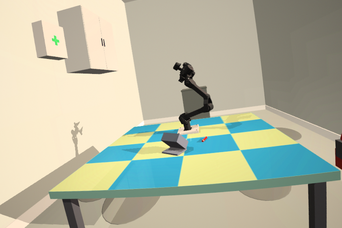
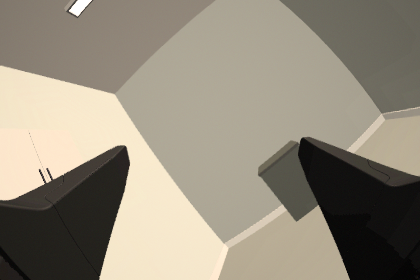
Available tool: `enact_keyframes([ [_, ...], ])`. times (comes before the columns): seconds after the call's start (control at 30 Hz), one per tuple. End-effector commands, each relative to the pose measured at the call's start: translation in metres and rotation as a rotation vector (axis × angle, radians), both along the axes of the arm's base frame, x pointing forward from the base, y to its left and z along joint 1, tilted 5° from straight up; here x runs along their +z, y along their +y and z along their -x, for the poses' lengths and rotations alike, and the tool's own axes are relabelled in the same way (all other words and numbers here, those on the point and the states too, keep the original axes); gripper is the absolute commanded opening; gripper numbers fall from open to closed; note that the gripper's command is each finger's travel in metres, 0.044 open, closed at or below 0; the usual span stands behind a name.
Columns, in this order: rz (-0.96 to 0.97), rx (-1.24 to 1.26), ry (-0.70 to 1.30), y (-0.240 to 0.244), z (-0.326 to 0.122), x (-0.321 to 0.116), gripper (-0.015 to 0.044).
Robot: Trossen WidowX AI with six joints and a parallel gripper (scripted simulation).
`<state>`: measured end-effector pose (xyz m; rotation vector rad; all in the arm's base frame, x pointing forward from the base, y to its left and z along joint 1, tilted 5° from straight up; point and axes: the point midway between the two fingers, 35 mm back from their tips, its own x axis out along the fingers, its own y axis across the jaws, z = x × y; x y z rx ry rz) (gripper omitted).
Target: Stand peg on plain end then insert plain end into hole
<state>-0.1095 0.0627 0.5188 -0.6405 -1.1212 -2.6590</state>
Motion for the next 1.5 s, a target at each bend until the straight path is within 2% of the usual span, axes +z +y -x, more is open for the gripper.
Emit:
enact_keyframes([
  [0.0,-0.003,0.005,0.0,-0.001,0.0,0.0,0.0426],
  [0.03,-0.01,0.019,-0.001,-0.006,0.002,0.001,0.044],
  [0.33,-0.144,0.282,-0.011,-0.083,0.014,0.003,0.044],
  [0.67,-0.299,0.585,-0.013,-0.171,-0.004,-0.005,0.044],
  [1.13,-0.53,1.008,0.001,-0.271,-0.079,-0.036,0.044],
  [1.47,-0.719,1.243,0.083,-0.304,-0.148,-0.059,0.044],
])
